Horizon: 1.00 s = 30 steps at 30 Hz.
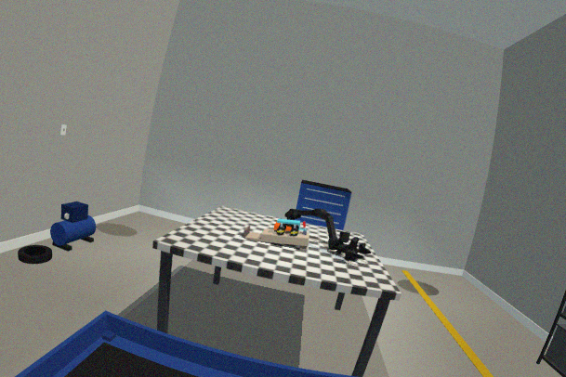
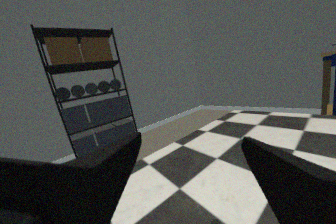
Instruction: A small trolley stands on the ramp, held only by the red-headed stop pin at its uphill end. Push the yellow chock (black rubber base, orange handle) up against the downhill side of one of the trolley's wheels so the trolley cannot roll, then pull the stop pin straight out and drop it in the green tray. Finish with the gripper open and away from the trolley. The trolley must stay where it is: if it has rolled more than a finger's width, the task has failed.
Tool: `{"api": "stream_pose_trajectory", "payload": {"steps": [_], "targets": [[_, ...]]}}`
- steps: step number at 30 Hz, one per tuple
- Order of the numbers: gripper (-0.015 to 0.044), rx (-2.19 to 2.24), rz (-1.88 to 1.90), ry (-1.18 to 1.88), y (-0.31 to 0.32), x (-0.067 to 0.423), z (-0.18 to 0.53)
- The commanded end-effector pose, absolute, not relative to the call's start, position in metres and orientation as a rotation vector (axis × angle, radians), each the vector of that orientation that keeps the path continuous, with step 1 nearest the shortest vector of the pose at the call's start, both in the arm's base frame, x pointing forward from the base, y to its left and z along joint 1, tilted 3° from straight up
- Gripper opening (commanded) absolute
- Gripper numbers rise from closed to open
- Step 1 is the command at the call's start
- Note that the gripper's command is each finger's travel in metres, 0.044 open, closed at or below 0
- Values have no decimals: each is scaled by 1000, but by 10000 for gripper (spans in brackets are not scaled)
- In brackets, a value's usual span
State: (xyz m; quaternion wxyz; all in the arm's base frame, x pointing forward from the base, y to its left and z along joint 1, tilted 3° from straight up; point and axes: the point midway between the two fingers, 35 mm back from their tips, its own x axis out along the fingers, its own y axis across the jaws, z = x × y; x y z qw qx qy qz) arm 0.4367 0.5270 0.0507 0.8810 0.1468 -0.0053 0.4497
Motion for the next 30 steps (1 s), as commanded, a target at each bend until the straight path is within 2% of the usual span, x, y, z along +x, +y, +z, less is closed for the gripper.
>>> {"api": "stream_pose_trajectory", "payload": {"steps": [1,8,20,30], "targets": [[374,308,936,-5,527,437,51],[190,403,878,236,515,446,64],[190,587,661,662,465,436,81],[190,713,428,956,410,397,90]]}}
